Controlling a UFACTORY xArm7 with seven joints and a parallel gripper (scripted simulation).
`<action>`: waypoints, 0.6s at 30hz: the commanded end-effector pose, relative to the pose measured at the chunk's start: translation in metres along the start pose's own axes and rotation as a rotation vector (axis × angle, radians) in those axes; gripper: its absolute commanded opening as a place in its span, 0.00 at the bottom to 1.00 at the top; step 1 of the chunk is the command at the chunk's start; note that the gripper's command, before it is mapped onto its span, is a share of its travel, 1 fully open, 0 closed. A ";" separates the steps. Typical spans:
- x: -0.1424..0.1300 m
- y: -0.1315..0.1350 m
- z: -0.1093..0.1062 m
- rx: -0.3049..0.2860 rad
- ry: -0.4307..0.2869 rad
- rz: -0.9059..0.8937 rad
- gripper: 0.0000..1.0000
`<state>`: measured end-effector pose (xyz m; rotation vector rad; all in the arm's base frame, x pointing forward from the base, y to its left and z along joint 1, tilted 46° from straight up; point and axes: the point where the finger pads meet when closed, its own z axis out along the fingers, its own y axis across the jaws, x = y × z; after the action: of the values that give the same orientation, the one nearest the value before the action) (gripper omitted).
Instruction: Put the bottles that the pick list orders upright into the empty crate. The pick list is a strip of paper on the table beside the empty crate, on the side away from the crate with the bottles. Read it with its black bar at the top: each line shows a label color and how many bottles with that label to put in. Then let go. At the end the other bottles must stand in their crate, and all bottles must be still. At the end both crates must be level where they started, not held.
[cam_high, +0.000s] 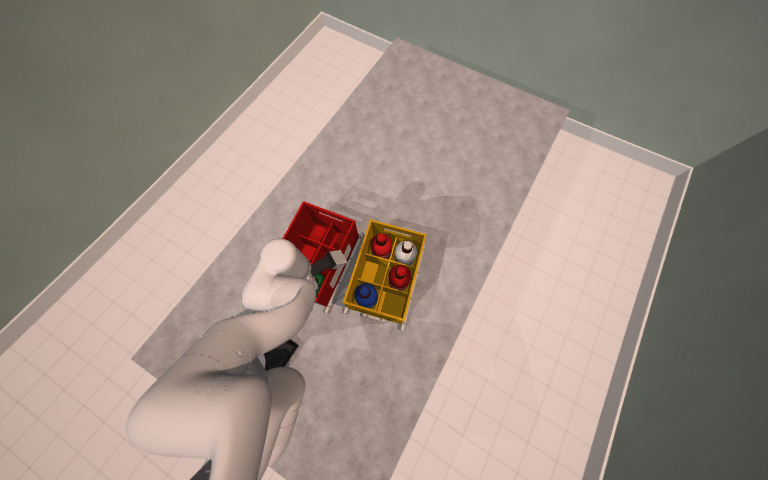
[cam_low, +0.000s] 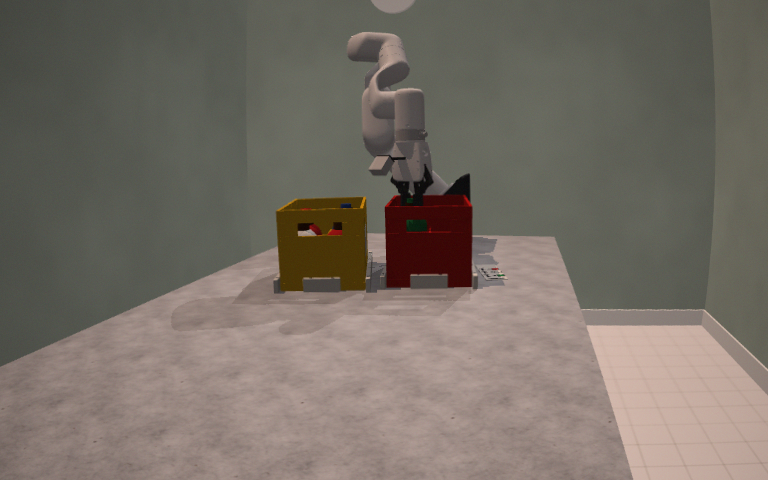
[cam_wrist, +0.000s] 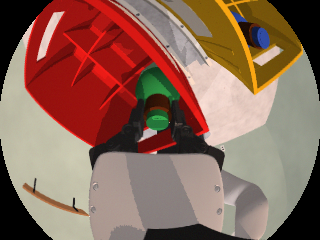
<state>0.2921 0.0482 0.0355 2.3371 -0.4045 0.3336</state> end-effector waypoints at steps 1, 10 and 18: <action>0.001 -0.001 0.001 0.003 0.002 0.000 0.00; 0.001 -0.001 0.004 0.003 0.002 0.000 0.00; 0.001 -0.001 0.004 0.003 0.002 0.000 0.00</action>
<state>0.2927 0.0445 0.0318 2.3370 -0.4046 0.3335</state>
